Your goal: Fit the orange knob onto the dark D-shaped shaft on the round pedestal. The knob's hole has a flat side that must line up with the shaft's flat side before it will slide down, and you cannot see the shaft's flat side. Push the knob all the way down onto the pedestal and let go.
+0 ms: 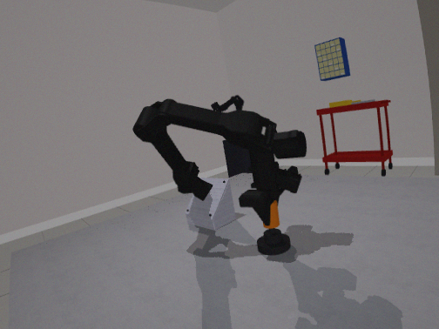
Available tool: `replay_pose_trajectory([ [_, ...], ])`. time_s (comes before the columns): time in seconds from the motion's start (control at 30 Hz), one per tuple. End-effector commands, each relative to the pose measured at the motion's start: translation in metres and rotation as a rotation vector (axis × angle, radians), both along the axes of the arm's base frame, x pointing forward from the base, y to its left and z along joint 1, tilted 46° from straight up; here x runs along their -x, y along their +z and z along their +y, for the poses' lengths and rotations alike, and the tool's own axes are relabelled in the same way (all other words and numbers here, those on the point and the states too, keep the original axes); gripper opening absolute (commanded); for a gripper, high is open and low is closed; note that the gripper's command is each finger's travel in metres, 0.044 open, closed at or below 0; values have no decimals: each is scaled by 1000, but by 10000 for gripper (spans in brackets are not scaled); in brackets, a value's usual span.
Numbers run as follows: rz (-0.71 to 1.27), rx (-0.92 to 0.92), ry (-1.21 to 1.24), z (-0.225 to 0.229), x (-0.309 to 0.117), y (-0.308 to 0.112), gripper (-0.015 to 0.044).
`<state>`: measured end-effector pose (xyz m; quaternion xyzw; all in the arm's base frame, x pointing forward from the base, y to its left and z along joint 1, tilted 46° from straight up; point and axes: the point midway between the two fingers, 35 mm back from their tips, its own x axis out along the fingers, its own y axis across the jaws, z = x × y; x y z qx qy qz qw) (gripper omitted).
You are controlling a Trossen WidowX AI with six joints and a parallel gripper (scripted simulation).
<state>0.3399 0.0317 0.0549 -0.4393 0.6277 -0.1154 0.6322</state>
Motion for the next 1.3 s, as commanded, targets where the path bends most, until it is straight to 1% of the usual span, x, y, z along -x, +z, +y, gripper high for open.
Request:
replay_pose_trajectory([
  [0.0, 2, 0, 7, 0, 0, 0, 0],
  [0.5, 2, 0, 7, 2, 0, 2, 0],
  [0.77, 148, 39, 152, 2, -1, 1, 0],
  [1.27, 148, 39, 152, -2, 0, -1, 0],
])
